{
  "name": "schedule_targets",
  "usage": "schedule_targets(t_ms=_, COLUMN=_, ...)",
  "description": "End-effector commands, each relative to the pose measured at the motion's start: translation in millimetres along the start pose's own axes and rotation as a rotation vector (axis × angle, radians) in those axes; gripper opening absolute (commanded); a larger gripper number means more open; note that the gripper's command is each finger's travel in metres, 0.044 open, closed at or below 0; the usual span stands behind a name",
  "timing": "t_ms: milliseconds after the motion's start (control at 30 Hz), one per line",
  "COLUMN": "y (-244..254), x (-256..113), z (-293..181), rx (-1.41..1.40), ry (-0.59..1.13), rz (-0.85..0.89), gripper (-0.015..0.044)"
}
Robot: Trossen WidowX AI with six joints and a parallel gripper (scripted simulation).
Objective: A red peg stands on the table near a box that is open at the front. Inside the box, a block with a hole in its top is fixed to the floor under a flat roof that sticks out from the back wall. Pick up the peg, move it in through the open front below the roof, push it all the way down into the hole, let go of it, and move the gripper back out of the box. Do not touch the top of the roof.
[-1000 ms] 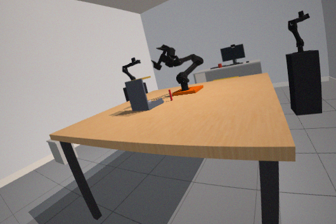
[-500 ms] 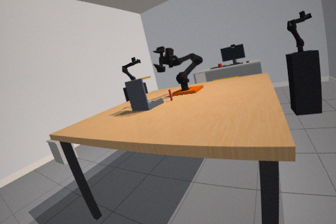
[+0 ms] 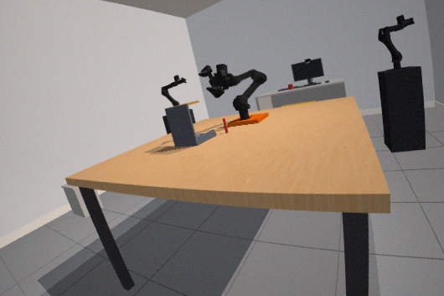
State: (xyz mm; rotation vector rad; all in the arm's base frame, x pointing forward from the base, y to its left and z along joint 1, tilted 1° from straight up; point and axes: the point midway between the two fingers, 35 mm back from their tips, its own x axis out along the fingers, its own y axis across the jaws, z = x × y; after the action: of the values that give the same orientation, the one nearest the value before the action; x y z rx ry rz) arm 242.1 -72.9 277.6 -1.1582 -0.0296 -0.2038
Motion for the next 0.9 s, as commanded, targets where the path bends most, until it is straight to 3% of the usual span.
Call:
schedule_targets(t_ms=0, y=4.1, x=1.6, z=-0.7, rx=0.121, ry=0.005, rz=0.027, gripper=0.0440)
schedule_targets(t_ms=867, y=39.4, x=6.8, z=-12.7, rx=0.969, ry=0.156, rz=0.176, gripper=0.0440)
